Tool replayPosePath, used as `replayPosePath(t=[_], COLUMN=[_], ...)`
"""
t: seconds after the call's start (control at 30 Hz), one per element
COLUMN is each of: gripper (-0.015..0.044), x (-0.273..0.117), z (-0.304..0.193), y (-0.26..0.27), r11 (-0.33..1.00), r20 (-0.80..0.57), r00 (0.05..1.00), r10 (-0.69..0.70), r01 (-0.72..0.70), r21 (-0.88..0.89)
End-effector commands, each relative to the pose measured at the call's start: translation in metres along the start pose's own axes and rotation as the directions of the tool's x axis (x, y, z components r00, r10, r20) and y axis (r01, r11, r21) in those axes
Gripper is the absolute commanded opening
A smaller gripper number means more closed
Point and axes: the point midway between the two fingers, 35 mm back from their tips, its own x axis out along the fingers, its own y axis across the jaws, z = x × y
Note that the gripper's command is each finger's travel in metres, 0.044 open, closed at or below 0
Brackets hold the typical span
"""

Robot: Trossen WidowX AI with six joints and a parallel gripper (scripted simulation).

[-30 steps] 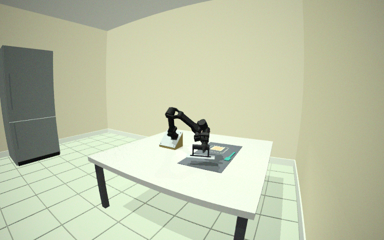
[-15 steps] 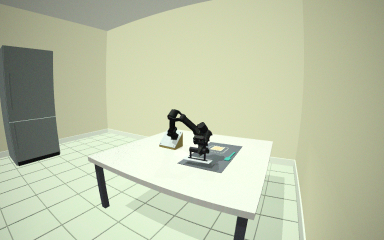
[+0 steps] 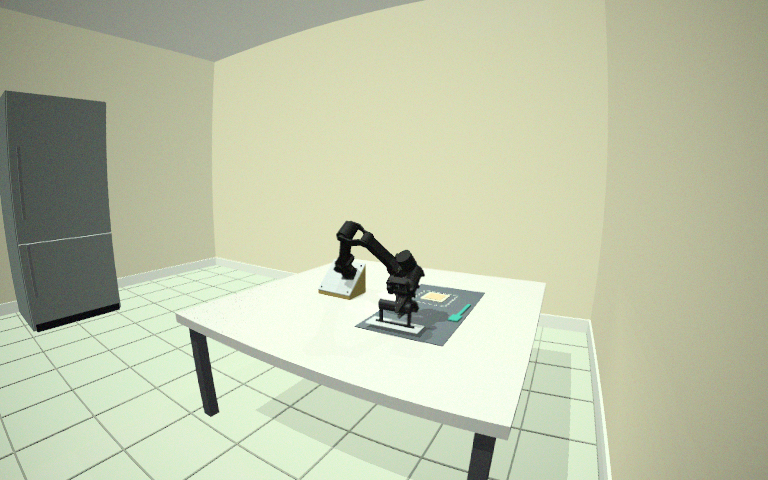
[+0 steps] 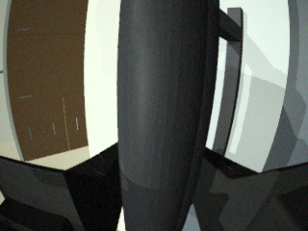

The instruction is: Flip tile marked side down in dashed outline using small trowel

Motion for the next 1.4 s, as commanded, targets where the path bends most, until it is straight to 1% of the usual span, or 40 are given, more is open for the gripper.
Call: replayPosePath(t=[0.0,0.23,0.6,0.63,0.97,1.07,1.23,1.37], gripper=[0.0000,0.0000,0.0289,0.0300,0.0300,0.0300,0.0300,0.0300], x=[0.003,0.009,0.009,0.009,0.007,-0.004,-0.033,-0.047], z=[-0.001,-0.001,-0.001,-0.001,-0.001,-0.003,-0.005,-0.002], y=[-0.004,-0.011,-0.011,-0.011,-0.010,-0.010,-0.011,-0.011], r11=[1.000,1.000,1.000,1.000,1.000,1.000,1.000,1.000], r20=[-0.008,-0.008,-0.008,-0.008,-0.009,-0.015,-0.032,-0.019], r00=[1.000,1.000,1.000,1.000,1.000,1.000,0.999,1.000], r10=[0.002,0.002,0.002,0.002,0.002,0.005,0.003,-0.012], r01=[-0.002,-0.002,-0.002,-0.002,-0.002,-0.005,-0.003,0.012], r21=[0.006,0.006,0.006,0.006,0.006,0.002,-0.007,-0.018])
